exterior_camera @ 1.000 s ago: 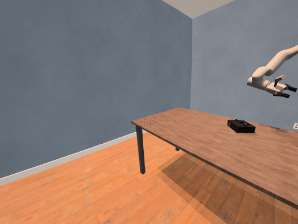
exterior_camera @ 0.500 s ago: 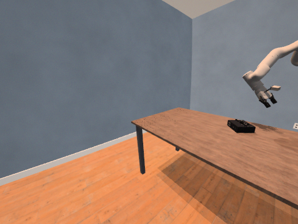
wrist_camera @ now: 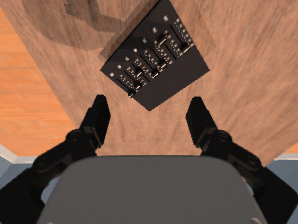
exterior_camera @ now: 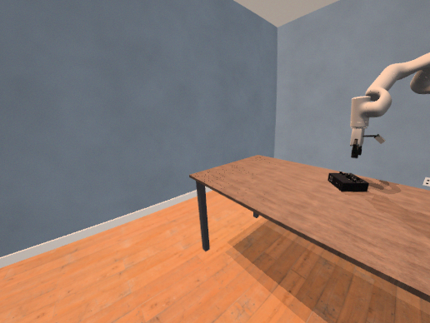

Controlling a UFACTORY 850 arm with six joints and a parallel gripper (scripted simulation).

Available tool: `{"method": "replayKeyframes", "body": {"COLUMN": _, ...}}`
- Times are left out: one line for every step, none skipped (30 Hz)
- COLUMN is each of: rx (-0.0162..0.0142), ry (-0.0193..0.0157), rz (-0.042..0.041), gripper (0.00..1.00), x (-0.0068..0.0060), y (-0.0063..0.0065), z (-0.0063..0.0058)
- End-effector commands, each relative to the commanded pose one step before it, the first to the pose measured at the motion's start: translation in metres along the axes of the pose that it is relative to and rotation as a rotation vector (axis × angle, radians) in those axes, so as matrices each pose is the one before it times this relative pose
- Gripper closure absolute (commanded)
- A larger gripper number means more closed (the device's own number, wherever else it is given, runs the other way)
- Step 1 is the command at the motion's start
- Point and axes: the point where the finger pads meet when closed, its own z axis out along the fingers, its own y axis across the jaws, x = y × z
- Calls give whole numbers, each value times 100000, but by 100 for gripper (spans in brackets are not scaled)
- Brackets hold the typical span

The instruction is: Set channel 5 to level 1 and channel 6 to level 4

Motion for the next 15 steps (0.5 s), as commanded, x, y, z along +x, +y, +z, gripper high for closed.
{"method": "replayKeyframes", "body": {"rx": -1076, "ry": -6256, "rz": -3895, "gripper": 0, "x": -1597, "y": 1249, "z": 110}}
{"method": "replayKeyframes", "body": {"rx": -159, "ry": -581, "rz": -537, "gripper": 0, "x": -136, "y": 157, "z": -26}}
{"method": "replayKeyframes", "body": {"rx": -25, "ry": -90, "rz": -83, "gripper": 0, "x": -21, "y": 24, "z": -4}}
{"method": "replayKeyframes", "body": {"rx": 0, "ry": 0, "rz": 0, "gripper": 0, "x": 0, "y": 0, "z": 0}}
{"method": "replayKeyframes", "body": {"rx": 0, "ry": 0, "rz": 0, "gripper": 0, "x": 0, "y": 0, "z": 0}}
{"method": "replayKeyframes", "body": {"rx": 0, "ry": 0, "rz": 0, "gripper": 0, "x": 0, "y": 0, "z": 0}}
{"method": "replayKeyframes", "body": {"rx": 0, "ry": 0, "rz": 0, "gripper": 0, "x": 0, "y": 0, "z": 0}}
{"method": "replayKeyframes", "body": {"rx": 0, "ry": 0, "rz": 0, "gripper": 0, "x": 0, "y": 0, "z": 0}}
{"method": "replayKeyframes", "body": {"rx": 0, "ry": 0, "rz": 0, "gripper": 0, "x": 0, "y": 0, "z": 0}}
{"method": "replayKeyframes", "body": {"rx": 0, "ry": 0, "rz": 0, "gripper": 0, "x": 0, "y": 0, "z": 0}}
{"method": "replayKeyframes", "body": {"rx": 0, "ry": 0, "rz": 0, "gripper": 0, "x": 0, "y": 0, "z": 0}}
{"method": "replayKeyframes", "body": {"rx": 0, "ry": 0, "rz": 0, "gripper": 0, "x": 0, "y": 0, "z": 0}}
{"method": "replayKeyframes", "body": {"rx": 0, "ry": 0, "rz": 0, "gripper": 0, "x": 0, "y": 0, "z": 0}}
{"method": "replayKeyframes", "body": {"rx": 0, "ry": 0, "rz": 0, "gripper": 0, "x": 0, "y": 0, "z": 0}}
{"method": "replayKeyframes", "body": {"rx": 0, "ry": -1, "rz": 10, "gripper": 0, "x": 0, "y": 0, "z": 0}}
